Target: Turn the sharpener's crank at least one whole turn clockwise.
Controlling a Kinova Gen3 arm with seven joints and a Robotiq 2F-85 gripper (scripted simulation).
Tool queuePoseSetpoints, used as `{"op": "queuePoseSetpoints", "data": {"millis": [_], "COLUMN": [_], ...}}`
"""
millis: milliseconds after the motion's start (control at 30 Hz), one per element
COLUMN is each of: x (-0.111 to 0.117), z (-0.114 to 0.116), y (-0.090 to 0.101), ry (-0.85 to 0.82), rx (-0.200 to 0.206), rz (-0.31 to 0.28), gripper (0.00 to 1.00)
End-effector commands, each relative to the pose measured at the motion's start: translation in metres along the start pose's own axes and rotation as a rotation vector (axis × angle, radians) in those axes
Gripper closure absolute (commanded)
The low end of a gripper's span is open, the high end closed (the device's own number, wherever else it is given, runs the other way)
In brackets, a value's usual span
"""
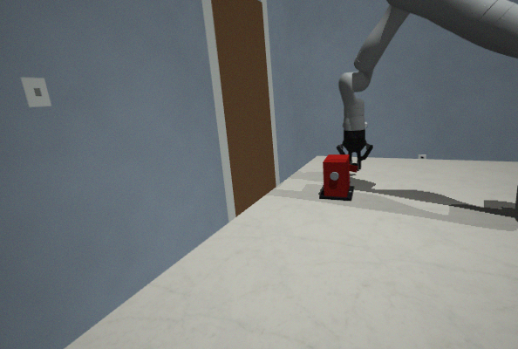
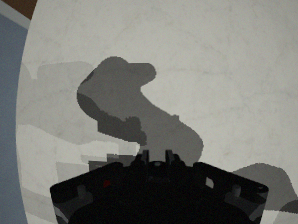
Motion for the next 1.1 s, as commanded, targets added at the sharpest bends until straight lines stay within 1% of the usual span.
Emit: {"op": "queuePoseSetpoints", "data": {"millis": [0,267,500,567,800,1067], "x": [0.001,0.001,0.001,0.001,0.002,0.004], "z": [-0.001,-0.001,-0.002,-0.002,-0.009,-0.021], "y": [0.004,0.007,0.020,0.020,0.038,0.051], "ry": [0.008,0.008,0.008,0.008,0.008,0.008], "rx": [0.003,0.003,0.003,0.003,0.003,0.003], "rz": [0.005,0.006,0.006,0.006,0.006,0.005], "gripper": [1.00,1.00,1.00,1.00,1.00,1.00]}}
Point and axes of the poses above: the point where the finger pads meet when closed, its own y axis back along the fingers, its own z axis across the jaws, x = y × z, the point moved 10 cm from there along y, back along the fingers, and after that the axes turned 9 degrees about y, right-handed, at the moved point
